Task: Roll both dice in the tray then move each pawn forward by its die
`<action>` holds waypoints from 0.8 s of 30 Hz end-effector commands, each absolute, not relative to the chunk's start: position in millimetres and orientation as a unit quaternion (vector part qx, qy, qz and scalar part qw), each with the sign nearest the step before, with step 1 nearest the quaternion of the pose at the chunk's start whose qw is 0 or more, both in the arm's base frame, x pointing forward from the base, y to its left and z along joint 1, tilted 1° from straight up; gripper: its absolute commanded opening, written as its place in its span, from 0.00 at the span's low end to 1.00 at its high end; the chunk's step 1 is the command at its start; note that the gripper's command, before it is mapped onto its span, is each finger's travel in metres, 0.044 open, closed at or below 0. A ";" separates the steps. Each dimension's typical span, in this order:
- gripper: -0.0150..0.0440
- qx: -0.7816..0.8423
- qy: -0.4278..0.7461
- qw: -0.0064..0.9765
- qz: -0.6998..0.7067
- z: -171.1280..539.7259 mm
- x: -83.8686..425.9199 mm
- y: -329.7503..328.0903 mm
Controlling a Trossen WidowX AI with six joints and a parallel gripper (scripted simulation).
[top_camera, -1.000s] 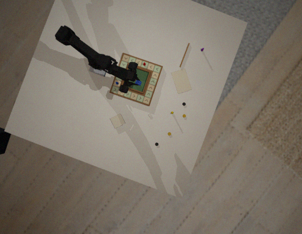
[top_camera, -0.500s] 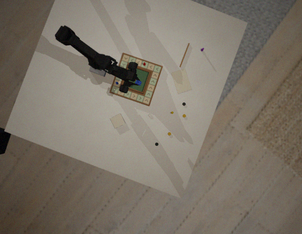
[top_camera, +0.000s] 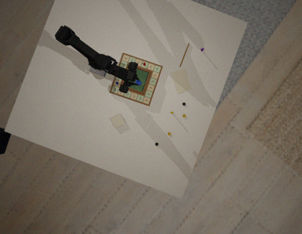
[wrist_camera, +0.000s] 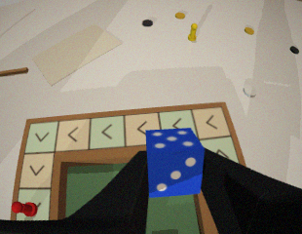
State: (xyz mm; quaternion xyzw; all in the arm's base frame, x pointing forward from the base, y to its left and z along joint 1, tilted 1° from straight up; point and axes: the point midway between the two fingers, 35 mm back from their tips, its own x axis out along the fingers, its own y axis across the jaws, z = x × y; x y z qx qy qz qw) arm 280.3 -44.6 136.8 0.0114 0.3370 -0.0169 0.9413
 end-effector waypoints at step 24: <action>1.00 0.014 0.374 0.927 -0.014 172.2 282.9 -45.3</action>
